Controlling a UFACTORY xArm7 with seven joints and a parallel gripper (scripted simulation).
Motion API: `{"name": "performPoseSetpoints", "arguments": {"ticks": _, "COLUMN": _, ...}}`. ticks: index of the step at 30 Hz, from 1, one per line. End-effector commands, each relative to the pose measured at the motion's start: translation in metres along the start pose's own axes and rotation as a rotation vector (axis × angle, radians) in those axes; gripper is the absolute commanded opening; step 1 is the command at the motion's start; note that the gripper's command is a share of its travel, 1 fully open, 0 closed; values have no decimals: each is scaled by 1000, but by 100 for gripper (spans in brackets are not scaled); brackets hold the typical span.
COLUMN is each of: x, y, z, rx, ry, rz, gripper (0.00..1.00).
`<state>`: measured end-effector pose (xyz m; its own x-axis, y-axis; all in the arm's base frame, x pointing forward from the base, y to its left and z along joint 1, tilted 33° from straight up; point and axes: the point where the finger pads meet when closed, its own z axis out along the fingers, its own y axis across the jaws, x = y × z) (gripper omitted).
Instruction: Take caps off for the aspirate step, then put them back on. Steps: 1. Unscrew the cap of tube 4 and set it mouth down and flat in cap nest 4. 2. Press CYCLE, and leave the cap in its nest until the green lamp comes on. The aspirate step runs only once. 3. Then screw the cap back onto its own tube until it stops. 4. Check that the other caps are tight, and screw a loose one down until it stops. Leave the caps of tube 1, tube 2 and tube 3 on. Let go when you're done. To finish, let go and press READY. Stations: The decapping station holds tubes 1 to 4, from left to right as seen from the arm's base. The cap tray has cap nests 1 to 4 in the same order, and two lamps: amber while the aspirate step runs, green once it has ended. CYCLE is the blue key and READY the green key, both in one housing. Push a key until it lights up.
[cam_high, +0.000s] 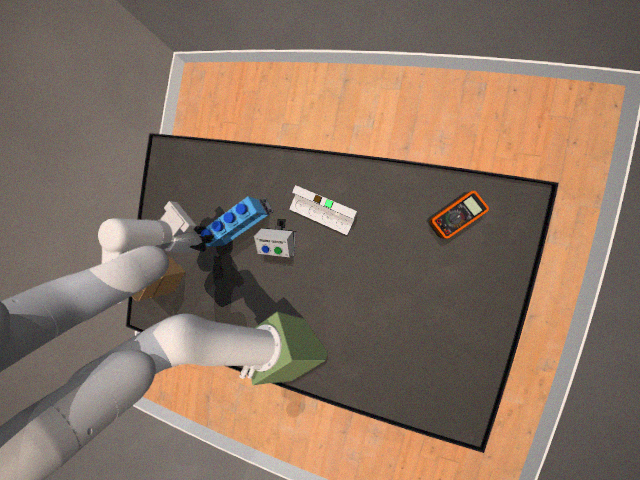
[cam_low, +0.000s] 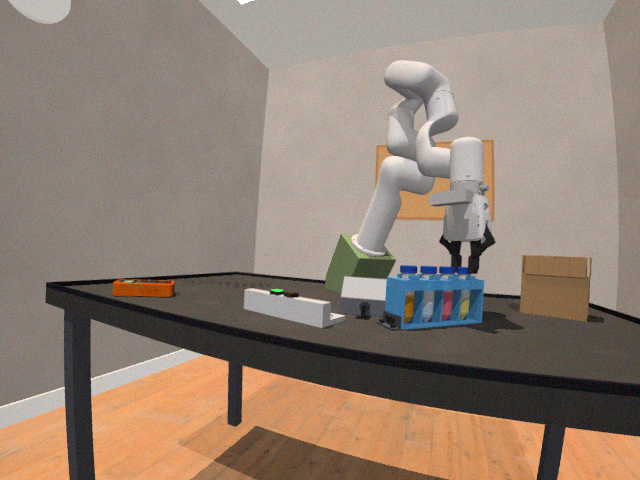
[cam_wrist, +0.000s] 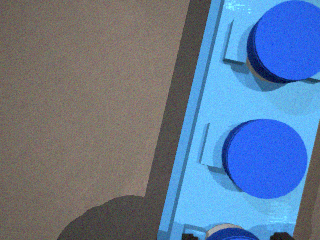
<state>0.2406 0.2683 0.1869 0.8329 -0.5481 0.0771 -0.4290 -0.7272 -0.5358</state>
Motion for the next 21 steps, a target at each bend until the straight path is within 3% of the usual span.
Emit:
{"name": "performPoseSetpoints", "arguments": {"ticks": 1, "x": 0, "y": -2, "z": -1, "rx": 3, "ry": 1, "rz": 57, "gripper": 0}}
{"name": "performPoseSetpoints", "arguments": {"ticks": 21, "x": 0, "y": -2, "z": -1, "rx": 3, "ry": 0, "rz": 377, "gripper": 0}}
